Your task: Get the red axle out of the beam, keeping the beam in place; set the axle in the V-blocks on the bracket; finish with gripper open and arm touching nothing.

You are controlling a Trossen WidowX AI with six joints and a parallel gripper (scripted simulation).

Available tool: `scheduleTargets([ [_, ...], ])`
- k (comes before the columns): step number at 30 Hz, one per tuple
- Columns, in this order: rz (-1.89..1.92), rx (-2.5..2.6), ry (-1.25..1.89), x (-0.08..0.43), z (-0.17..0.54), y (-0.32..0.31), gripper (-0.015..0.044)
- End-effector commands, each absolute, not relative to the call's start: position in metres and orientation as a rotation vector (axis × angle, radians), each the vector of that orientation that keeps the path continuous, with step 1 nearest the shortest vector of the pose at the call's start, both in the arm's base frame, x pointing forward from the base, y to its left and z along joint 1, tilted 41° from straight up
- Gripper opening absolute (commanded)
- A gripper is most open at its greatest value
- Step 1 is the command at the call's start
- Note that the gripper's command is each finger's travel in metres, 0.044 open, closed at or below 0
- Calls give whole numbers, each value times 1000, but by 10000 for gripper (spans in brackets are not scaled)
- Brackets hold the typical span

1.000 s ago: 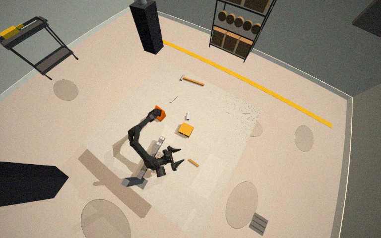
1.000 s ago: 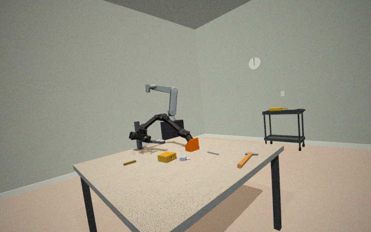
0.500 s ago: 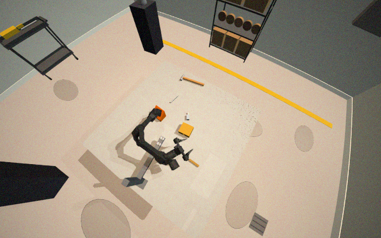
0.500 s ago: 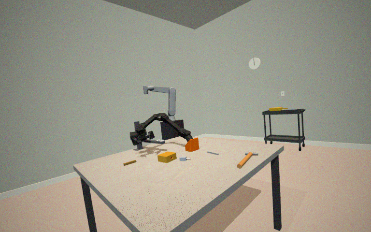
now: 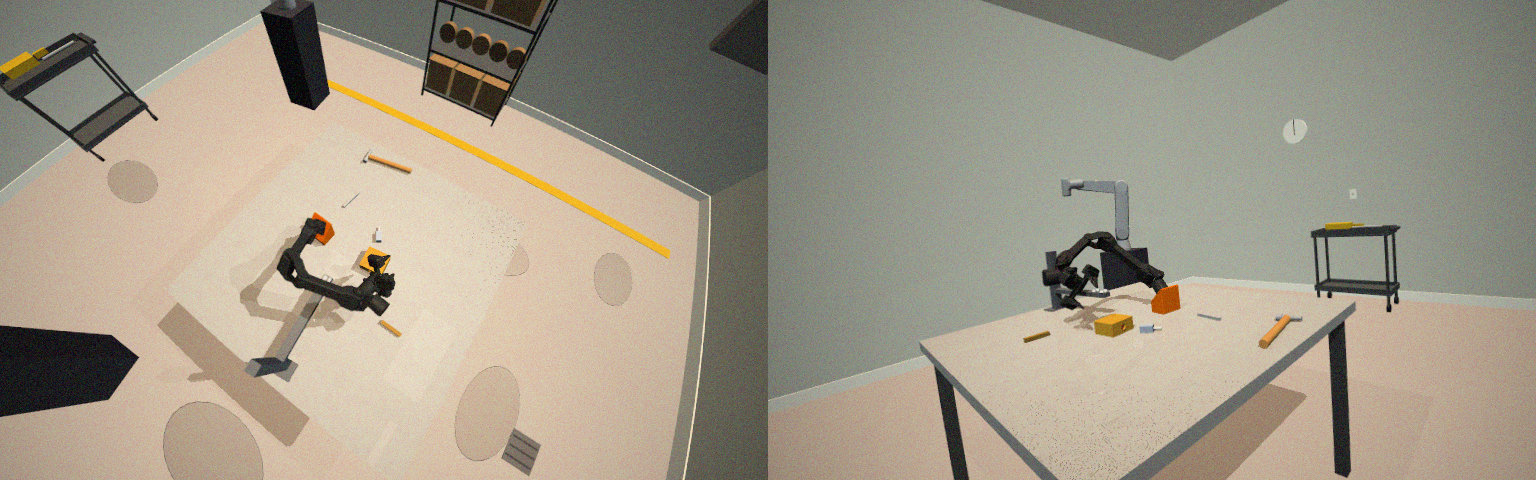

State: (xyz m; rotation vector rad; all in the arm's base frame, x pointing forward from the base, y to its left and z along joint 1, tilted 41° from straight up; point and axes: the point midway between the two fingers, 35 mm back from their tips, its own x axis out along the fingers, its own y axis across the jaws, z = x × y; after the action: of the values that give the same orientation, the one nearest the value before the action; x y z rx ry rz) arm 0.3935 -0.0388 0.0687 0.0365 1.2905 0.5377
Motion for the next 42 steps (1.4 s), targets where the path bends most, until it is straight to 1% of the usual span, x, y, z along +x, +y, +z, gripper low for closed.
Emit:
scheduleTargets([
  [1,167,221,1616,368,21,6,440],
  [8,-199,287,1741,346,-7,33,440],
  [14,-545,302,1741,325,-28,52,440],
  [20,-878,296,1626,304,-43,67,440],
  [27,-1201,295,1343,281,-57,80,440],
  [31,-1318,304,1132,269,-62,87,440],
  [33,-1343,318,1081,267,-63,88,440],
  [42,-1346,320,1074,267,-63,88,440],
])
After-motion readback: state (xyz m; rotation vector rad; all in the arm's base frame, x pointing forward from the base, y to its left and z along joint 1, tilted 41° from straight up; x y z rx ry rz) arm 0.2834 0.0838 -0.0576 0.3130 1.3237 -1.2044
